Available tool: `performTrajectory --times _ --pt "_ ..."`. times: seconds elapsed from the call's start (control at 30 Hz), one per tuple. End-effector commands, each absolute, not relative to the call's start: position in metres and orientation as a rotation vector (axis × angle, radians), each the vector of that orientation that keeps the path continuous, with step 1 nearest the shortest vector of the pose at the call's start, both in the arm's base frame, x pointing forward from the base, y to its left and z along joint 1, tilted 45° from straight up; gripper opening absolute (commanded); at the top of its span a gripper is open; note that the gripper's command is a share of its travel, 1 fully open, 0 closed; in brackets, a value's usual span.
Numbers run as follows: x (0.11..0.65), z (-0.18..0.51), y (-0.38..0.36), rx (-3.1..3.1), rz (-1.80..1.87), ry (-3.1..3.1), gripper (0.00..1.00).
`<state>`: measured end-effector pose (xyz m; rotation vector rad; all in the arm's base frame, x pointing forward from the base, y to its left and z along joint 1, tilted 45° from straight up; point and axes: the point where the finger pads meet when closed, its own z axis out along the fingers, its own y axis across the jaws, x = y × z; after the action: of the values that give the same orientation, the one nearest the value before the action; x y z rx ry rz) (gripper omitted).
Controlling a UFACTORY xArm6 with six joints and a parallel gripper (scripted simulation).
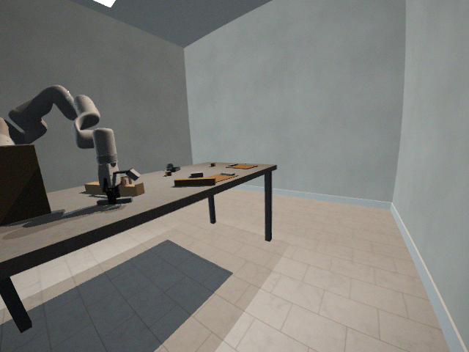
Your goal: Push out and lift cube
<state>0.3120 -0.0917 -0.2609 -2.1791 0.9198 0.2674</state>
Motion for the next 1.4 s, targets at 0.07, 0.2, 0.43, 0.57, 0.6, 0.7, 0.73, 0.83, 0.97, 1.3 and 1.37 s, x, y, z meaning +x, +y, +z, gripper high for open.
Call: performTrajectory --times 0.07,0.2,0.43,0.57,0.6,0.7,0.73,0.83,0.97,1.3,1.37 --pt "0.3133 -0.2612 -0.0925 -2.181 0.263 0.921 0.38" --pt "0.3133 -0.2612 -0.0925 -2.181 0.263 0.921 0.38" --pt "0.3133 -0.2612 -0.0925 -2.181 0.263 0.921 0.0" --pt "0.3133 -0.2612 -0.0925 -2.181 0.263 0.921 0.0" --pt "0.3133 -0.2612 -0.0925 -2.181 0.263 0.921 0.0" --pt "0.3133 -0.2612 -0.0925 -2.181 0.263 0.921 0.0" --pt "0.3133 -0.2612 -0.0925 -2.181 0.263 0.921 0.0" --pt "0.3133 -0.2612 -0.0925 -2.181 0.263 0.921 0.0" --pt "0.3133 -0.2612 -0.0925 -2.181 0.263 0.921 0.0" --pt "0.3133 -0.2612 -0.0925 -2.181 0.263 0.921 0.0" --pt "0.3133 -0.2612 -0.0925 -2.181 0.263 0.921 0.0"
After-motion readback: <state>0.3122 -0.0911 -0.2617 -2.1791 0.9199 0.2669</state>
